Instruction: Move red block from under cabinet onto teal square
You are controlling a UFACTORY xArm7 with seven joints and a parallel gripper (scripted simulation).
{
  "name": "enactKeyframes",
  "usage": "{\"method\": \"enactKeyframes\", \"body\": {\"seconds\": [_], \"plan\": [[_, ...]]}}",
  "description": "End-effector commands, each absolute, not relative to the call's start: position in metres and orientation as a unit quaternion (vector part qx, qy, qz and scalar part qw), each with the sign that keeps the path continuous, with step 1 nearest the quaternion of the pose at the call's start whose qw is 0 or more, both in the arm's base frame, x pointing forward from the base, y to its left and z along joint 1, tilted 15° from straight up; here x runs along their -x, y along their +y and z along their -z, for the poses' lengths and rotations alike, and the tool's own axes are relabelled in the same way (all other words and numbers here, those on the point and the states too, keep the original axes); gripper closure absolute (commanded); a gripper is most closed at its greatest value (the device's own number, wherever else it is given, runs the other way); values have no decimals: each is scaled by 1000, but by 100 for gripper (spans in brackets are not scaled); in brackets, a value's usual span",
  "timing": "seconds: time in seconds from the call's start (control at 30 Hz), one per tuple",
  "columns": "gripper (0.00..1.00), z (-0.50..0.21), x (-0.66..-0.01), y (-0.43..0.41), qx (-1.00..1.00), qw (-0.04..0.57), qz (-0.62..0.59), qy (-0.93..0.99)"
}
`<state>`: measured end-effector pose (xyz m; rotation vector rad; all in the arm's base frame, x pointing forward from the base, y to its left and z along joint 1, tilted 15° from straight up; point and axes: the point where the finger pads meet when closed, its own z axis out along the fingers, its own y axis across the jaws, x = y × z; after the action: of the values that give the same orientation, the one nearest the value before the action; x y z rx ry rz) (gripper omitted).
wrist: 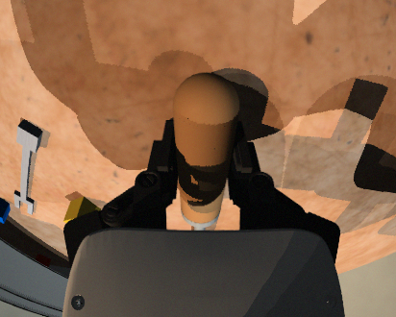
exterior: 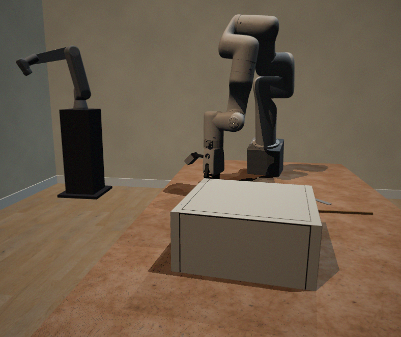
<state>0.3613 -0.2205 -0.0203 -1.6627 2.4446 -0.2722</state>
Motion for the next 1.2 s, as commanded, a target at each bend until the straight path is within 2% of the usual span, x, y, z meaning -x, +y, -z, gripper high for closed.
{"method": "enactKeyframes", "body": {"seconds": [0.0, 1.17], "plan": [[100, 17, -362, -221, 558, 87, 93, 820], [100, 17, -363, -207, 505, 92, 87, 854]]}}
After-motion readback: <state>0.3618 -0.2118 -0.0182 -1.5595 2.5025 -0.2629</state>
